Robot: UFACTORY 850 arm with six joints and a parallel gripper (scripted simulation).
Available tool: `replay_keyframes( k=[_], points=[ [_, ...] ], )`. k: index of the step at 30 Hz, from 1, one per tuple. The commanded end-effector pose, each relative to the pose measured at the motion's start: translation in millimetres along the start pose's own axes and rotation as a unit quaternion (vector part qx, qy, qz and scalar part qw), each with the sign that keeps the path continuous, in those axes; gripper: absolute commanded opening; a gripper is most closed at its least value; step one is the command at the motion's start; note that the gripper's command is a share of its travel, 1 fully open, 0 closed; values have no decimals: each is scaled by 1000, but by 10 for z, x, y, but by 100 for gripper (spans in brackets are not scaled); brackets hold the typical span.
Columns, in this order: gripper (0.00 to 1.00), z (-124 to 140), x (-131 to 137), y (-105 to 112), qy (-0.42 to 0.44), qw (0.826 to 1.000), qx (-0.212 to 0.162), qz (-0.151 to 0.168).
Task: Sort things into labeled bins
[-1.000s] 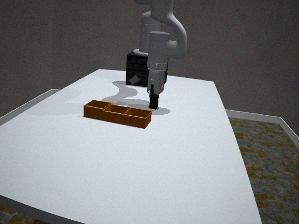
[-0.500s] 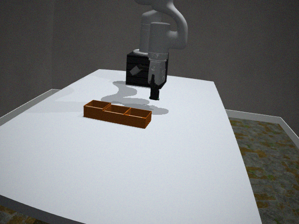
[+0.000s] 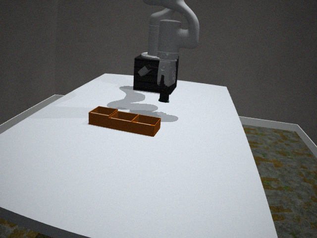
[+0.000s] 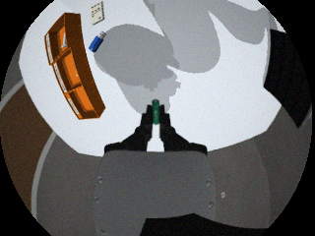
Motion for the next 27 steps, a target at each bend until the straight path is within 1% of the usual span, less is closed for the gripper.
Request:
replay_keyframes(
  k=[1, 6, 7, 8, 18, 21, 23, 27],
  points=[
    [0, 2, -6, 70, 0, 1000, 0, -1],
    [0, 2, -6, 70, 0, 1000, 0, -1],
    [0, -28, -58, 70, 25, 1000, 0, -1],
    [0, -59, -110, 70, 32, 999, 0, -1],
    [0, -373, -590, 48, 32, 999, 0, -2],
    [0, -454, -784, 72, 32, 999, 0, -1],
    [0, -454, -784, 72, 32, 999, 0, -1],
    [0, -576, -992, 73, 32, 999, 0, -1]
  ],
)
Point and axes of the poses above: the point where the finger pads meet when closed, its own y axis back along the fingers, its own x axis across the jaws, z = x × y, the point moved 2 cm from there along y, back along the fingers, and after that the axes turned 3 degrees about y, right-handed, at the moved point
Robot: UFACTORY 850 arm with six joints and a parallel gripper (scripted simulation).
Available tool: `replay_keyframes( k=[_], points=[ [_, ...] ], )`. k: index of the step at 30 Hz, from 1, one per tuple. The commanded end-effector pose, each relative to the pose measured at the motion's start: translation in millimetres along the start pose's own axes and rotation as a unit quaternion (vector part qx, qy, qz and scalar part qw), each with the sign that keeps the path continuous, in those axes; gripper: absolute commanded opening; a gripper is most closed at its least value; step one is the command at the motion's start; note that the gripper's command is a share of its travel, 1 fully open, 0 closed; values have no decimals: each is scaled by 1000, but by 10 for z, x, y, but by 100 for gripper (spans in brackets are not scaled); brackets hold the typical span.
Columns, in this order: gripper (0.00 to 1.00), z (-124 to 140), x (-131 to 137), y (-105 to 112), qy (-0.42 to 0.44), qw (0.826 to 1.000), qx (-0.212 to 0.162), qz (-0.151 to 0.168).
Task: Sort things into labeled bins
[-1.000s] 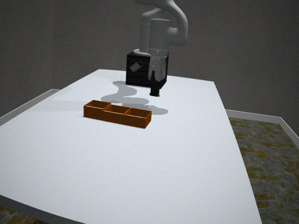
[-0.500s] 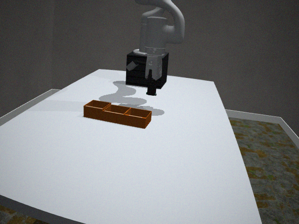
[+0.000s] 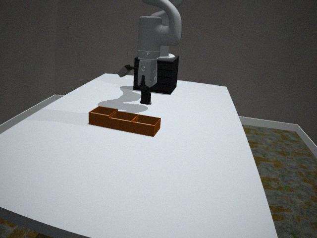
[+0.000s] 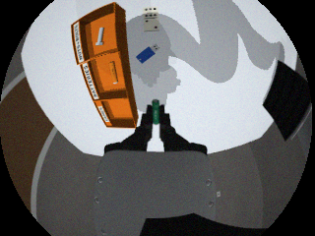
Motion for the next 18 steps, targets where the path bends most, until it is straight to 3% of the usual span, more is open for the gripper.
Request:
replay_keyframes(
  k=[1, 11, 18],
  points=[
    [0, -116, -195, 6, 0, 1000, 9, 0],
    [0, -453, -691, 12, 0, 1000, 9, 0],
    [0, -556, -848, 14, 0, 1000, 9, 0]
  ],
)
Point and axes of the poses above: the point where the finger pads meet when closed, its own y axis back along the fingers, its own x axis across the jaws, z = x × y, the point moved 2 cm from there along y, back along the fingers, and after that the axes turned 3 degrees about y, right-handed, at the moved point
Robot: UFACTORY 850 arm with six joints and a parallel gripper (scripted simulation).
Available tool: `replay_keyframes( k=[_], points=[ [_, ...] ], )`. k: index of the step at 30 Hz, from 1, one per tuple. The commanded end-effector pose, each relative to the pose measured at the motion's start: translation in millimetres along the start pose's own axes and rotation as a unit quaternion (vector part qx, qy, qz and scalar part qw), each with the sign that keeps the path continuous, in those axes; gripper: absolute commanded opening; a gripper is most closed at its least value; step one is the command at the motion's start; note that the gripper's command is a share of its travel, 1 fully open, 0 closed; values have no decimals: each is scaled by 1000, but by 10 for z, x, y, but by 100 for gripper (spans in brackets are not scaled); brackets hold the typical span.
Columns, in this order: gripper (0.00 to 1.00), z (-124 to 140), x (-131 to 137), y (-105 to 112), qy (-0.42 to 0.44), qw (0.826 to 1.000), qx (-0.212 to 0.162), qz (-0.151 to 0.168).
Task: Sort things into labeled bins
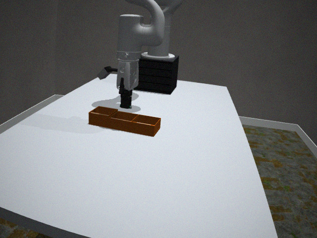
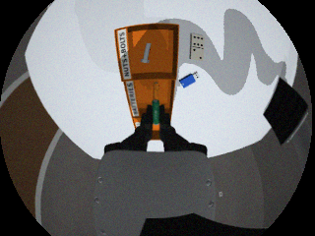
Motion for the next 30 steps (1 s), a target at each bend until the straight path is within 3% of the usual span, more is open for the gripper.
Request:
replay_keyframes(
  k=[1, 15, 30],
  points=[
    [0, -35, -74, 5, 0, 1000, 2, 0],
    [0, -20, -51, 5, 0, 1000, 2, 0],
    [0, -21, -50, -255, 0, 1000, 2, 0]
  ],
)
Point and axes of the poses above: the point where the finger pads meet when closed, its own y axis back along the fingers, its own x axis across the jaws, z = x × y, the point moved 2 cm from there along y, back along the fingers, and after that the axes turned 3 degrees about y, right-handed, at the moved point
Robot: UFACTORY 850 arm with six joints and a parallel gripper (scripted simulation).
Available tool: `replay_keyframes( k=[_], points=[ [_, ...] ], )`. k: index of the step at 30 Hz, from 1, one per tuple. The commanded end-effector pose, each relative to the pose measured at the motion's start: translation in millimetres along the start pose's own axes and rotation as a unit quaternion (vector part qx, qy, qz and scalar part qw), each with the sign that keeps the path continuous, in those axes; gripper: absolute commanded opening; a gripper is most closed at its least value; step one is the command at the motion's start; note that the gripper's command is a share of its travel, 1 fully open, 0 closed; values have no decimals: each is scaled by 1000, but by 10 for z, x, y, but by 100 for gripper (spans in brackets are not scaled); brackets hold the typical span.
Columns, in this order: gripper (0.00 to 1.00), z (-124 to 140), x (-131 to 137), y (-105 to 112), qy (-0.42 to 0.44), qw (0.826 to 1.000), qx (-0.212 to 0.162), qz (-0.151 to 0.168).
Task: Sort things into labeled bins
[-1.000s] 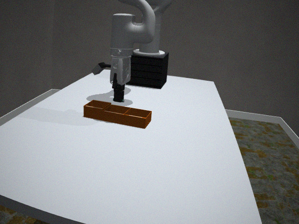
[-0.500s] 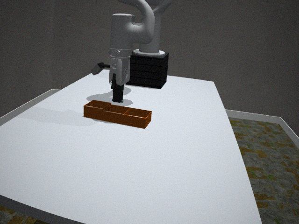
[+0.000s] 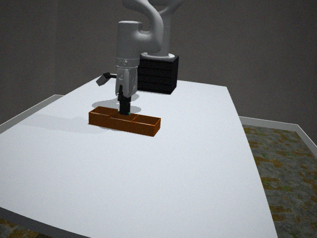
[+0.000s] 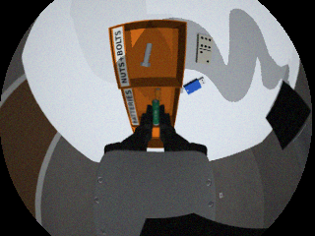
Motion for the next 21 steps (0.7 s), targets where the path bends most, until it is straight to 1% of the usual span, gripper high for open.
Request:
replay_keyframes(
  k=[1, 7, 20, 21],
  points=[
    [0, 1, -16, -38, 0, 1000, 0, -1],
    [0, 1, -15, -152, 0, 1000, 0, -1],
    [0, 5, -9, -153, 0, 1000, 0, -1],
    [23, 5, -9, -153, 0, 1000, 0, -1]
  ],
)
Point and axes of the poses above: the point where the finger pads meet when closed, its own y axis back along the fingers, its own x axis across the jaws, z = x × y, the point moved 2 cm from there along y, back along the fingers, and after that the axes turned 3 degrees about y, right-handed, at the moved point
